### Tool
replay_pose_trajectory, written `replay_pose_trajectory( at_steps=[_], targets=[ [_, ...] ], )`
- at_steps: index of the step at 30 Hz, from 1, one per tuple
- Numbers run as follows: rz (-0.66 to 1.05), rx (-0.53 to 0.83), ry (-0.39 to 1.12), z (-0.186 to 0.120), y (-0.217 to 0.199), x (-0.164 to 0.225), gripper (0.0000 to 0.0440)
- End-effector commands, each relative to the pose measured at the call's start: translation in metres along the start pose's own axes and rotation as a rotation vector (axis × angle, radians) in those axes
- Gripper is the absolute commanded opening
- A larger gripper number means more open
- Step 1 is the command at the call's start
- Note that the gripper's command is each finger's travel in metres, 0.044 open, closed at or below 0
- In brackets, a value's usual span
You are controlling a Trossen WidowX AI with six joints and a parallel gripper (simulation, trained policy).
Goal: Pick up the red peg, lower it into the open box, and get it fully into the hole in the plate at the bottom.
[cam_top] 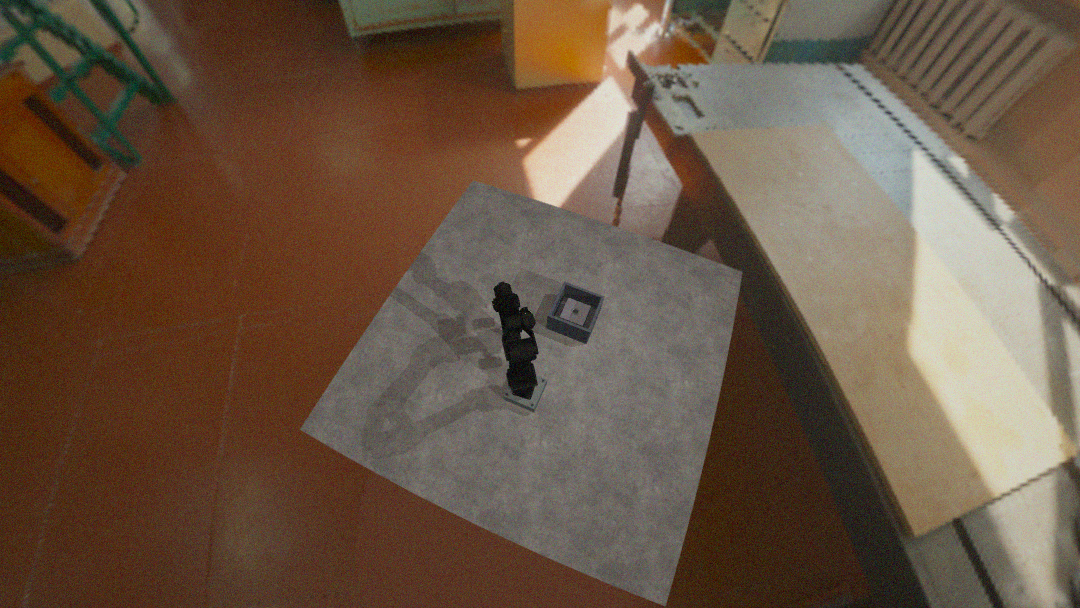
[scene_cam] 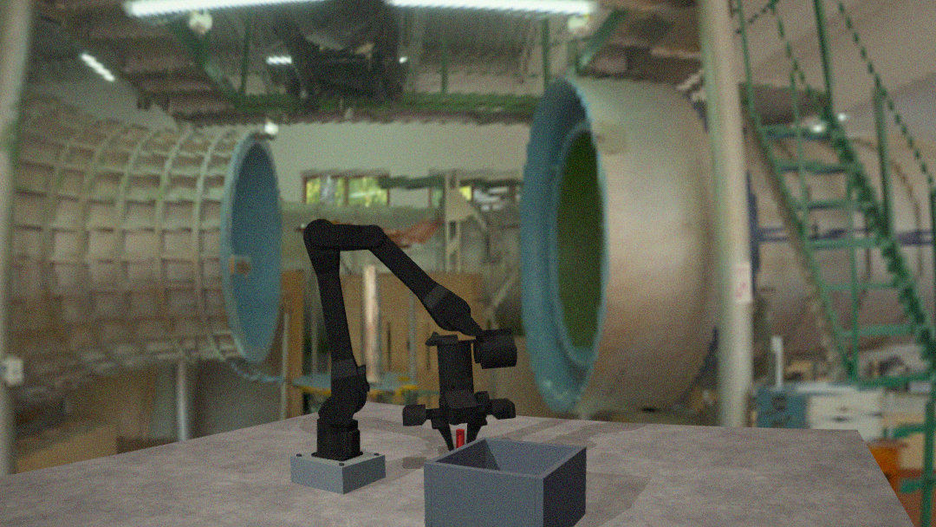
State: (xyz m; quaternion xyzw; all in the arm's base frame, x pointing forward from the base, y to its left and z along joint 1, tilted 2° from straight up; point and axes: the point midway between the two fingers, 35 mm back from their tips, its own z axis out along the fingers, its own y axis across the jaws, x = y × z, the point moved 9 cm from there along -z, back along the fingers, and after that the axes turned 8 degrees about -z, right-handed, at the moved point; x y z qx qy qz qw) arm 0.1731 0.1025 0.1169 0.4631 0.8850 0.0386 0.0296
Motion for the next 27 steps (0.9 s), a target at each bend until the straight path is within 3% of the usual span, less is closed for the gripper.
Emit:
replay_pose_trajectory(
  at_steps=[1,3,27],
  targets=[
    [-0.004,0.006,0.021,0.000,0.001,-0.002,0.0029],
    [-0.013,0.000,0.013,-0.002,0.002,-0.004,0.0000],
    [-0.174,-0.042,-0.235,-0.086,0.020,-0.052,0.0000]
  ],
)
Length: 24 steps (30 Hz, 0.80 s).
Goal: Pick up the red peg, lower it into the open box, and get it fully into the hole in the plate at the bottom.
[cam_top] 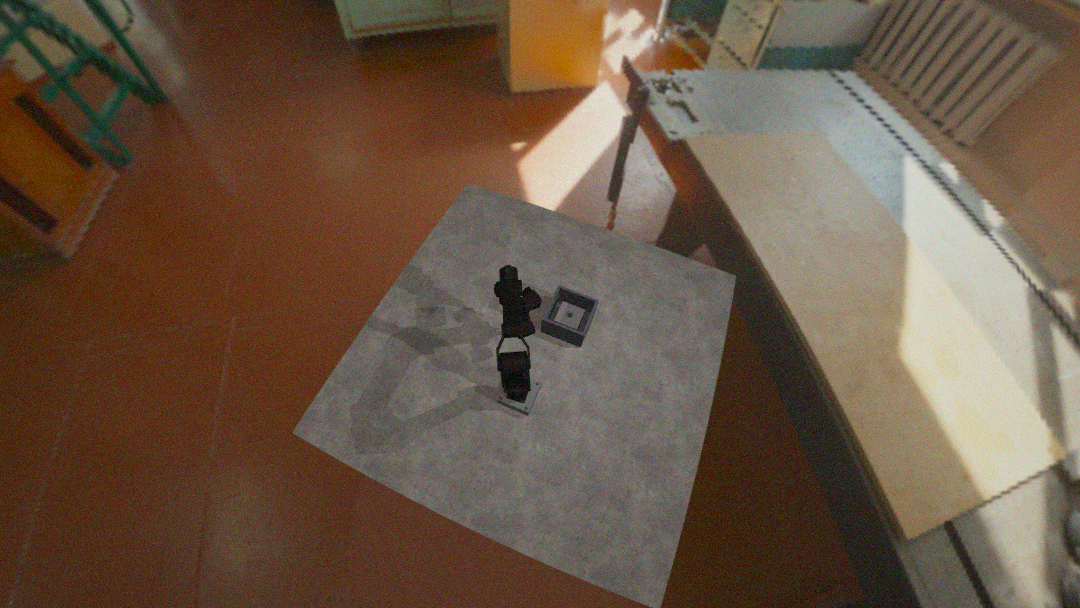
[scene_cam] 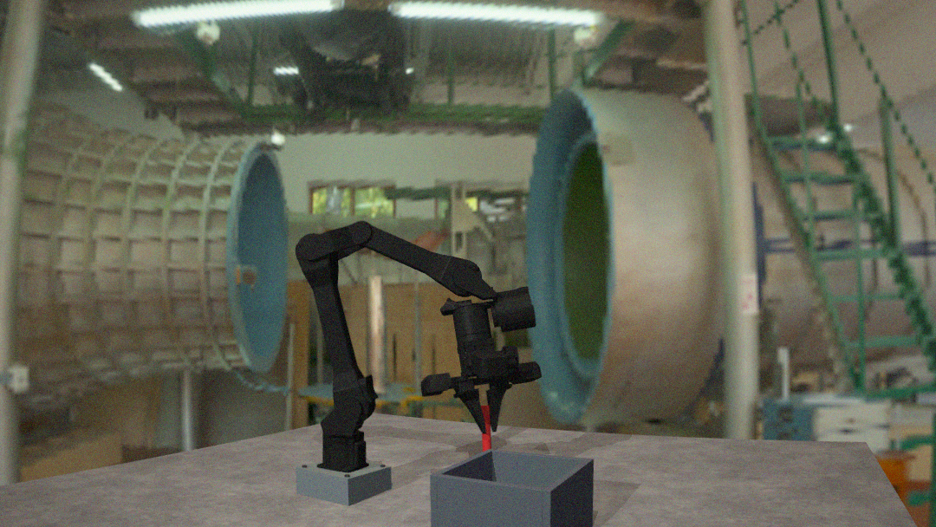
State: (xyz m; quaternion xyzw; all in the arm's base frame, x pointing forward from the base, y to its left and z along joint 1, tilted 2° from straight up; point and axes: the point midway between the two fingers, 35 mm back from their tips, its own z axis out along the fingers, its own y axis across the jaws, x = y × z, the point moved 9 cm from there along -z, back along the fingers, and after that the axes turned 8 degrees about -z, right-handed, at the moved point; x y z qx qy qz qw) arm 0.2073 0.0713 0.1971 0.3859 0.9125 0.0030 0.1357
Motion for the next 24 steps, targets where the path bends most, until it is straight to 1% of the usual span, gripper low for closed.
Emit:
replay_pose_trajectory(
  at_steps=[1,11,24],
  targets=[
    [-0.001,-0.001,-0.030,-0.009,0.002,-0.012,0.0000],
    [0.033,0.024,-0.081,-0.017,-0.002,-0.057,0.0000],
    [0.097,0.058,-0.120,-0.010,-0.014,-0.108,0.0000]
  ],
)
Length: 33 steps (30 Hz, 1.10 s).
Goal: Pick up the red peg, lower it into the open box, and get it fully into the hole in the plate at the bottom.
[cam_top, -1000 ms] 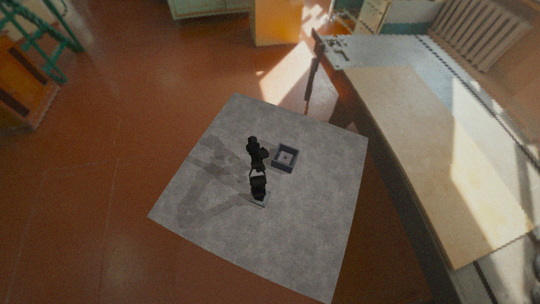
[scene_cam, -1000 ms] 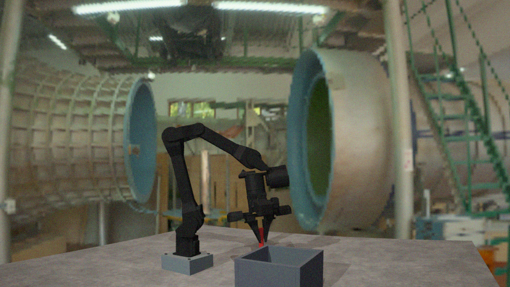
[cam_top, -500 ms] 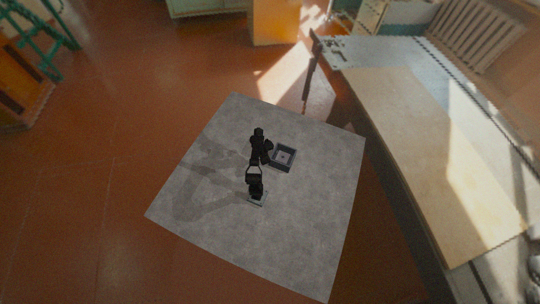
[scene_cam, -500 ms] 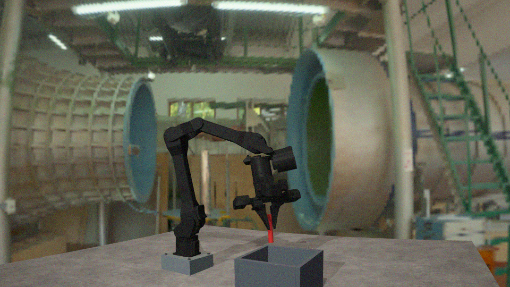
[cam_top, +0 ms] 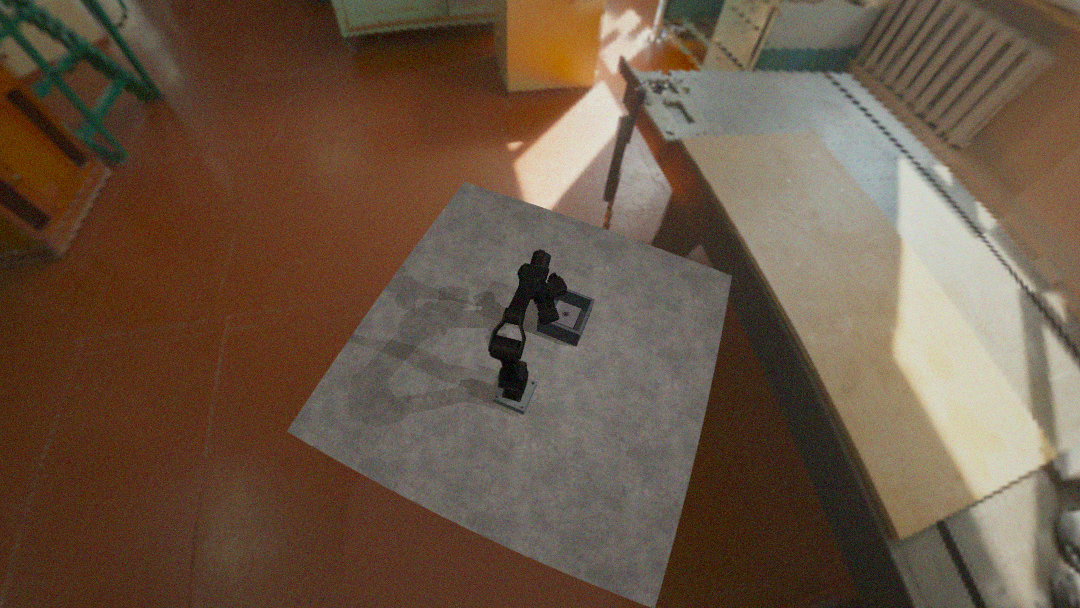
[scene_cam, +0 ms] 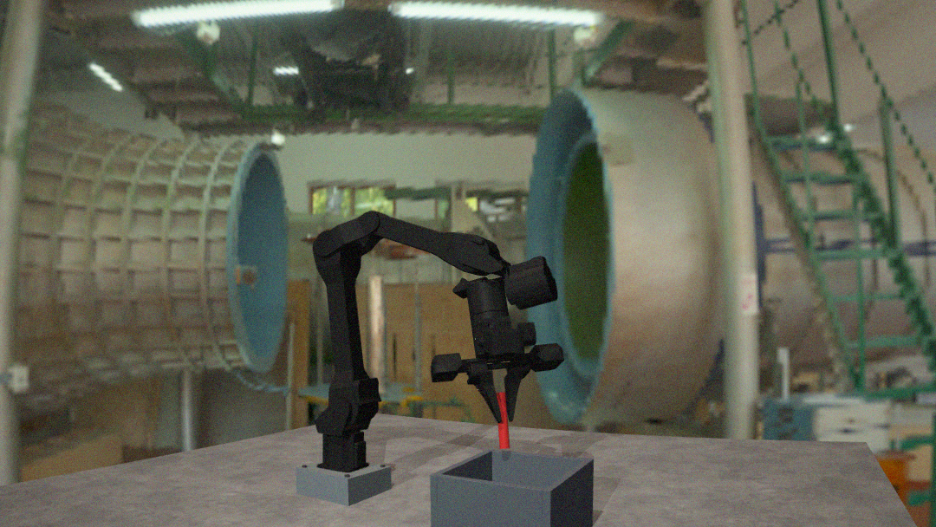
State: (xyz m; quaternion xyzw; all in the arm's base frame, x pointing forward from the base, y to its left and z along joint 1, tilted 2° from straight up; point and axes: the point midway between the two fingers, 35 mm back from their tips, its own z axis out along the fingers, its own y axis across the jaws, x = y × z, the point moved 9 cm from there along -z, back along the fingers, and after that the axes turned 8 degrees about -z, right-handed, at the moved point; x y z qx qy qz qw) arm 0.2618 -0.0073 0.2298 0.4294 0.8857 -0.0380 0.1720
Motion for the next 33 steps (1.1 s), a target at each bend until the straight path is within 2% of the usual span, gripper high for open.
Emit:
replay_pose_trajectory(
  at_steps=[1,13,24,26,30,33],
  targets=[
    [0.014,0.002,-0.016,0.002,-0.001,-0.012,0.0000],
    [0.065,0.021,-0.009,0.028,-0.007,-0.049,0.0003],
    [0.070,0.042,0.044,0.064,-0.008,-0.064,0.0008],
    [0.062,0.049,0.056,0.072,-0.008,-0.065,0.0037],
    [0.035,0.069,0.079,0.084,-0.008,-0.068,0.0128],
    [0.018,0.083,0.092,0.090,-0.008,-0.071,0.0141]
  ],
)
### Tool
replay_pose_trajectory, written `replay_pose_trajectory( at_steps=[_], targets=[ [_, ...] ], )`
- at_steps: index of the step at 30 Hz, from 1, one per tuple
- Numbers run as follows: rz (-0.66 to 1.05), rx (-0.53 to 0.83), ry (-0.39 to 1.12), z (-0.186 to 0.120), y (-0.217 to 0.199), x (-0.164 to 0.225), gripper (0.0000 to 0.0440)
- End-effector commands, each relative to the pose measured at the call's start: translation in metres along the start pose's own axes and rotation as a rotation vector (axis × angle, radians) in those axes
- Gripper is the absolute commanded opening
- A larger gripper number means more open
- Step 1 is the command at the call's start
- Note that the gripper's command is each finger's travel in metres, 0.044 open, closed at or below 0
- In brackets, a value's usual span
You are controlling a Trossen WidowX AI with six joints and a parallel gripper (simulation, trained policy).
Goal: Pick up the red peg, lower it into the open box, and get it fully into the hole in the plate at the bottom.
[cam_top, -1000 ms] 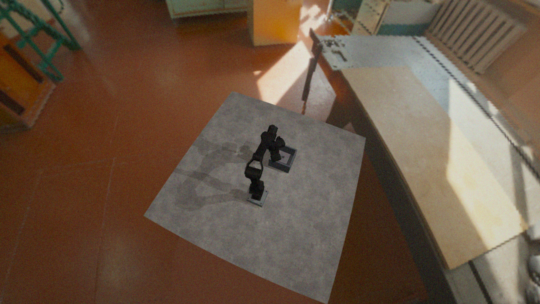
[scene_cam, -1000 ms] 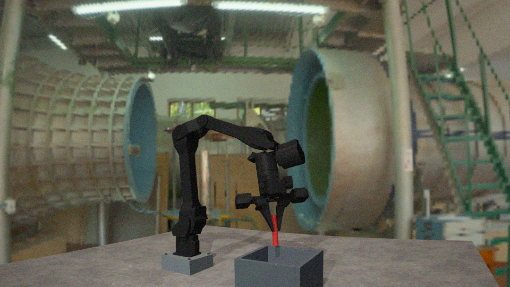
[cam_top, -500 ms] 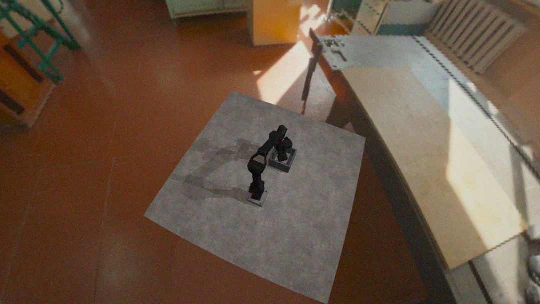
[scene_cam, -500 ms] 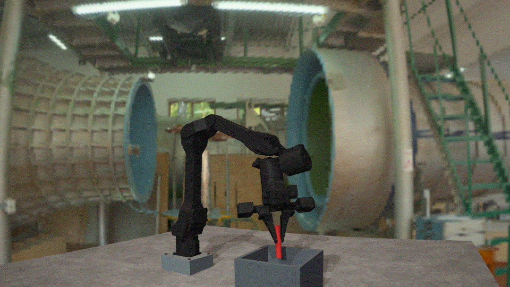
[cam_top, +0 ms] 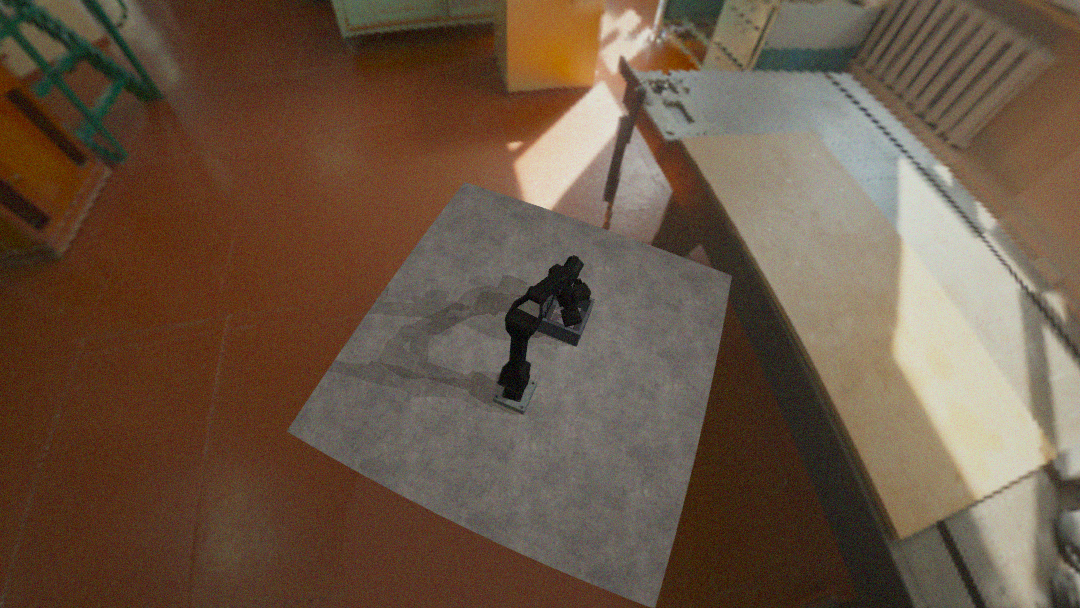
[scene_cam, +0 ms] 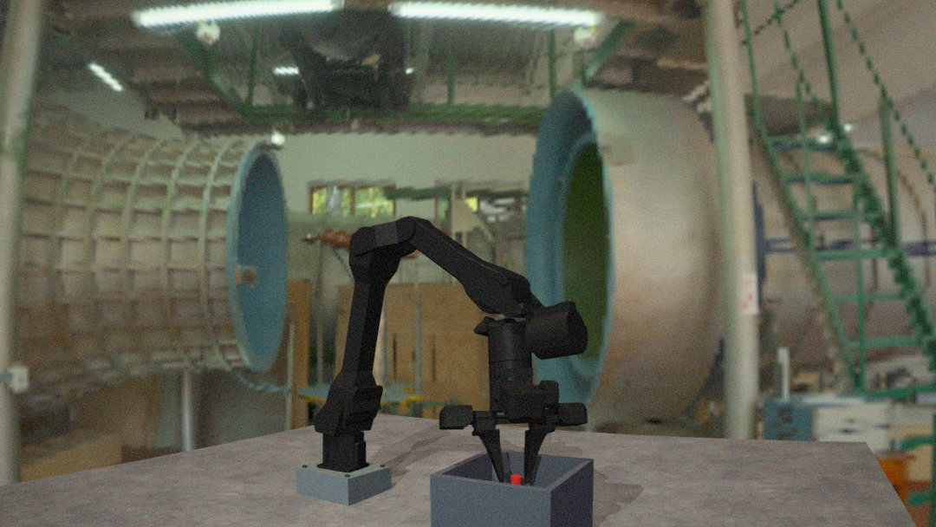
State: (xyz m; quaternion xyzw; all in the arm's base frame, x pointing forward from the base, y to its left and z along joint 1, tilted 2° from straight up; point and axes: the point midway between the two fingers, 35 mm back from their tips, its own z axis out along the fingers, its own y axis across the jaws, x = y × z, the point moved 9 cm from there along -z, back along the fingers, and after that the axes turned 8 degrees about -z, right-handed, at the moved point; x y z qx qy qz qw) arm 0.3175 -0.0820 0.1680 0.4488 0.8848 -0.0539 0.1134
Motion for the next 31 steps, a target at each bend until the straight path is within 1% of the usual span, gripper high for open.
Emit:
replay_pose_trajectory(
  at_steps=[1,4,10,21,31],
  targets=[
    [-0.010,-0.001,-0.003,0.001,0.002,-0.007,0.0148],
    [-0.016,-0.004,-0.013,0.002,0.005,-0.015,0.0159],
    [-0.029,-0.007,-0.014,0.005,0.009,-0.029,0.0162],
    [-0.034,-0.002,-0.007,0.011,0.009,-0.054,0.0144],
    [-0.025,-0.001,-0.015,0.012,0.001,-0.079,0.0124]
  ],
)
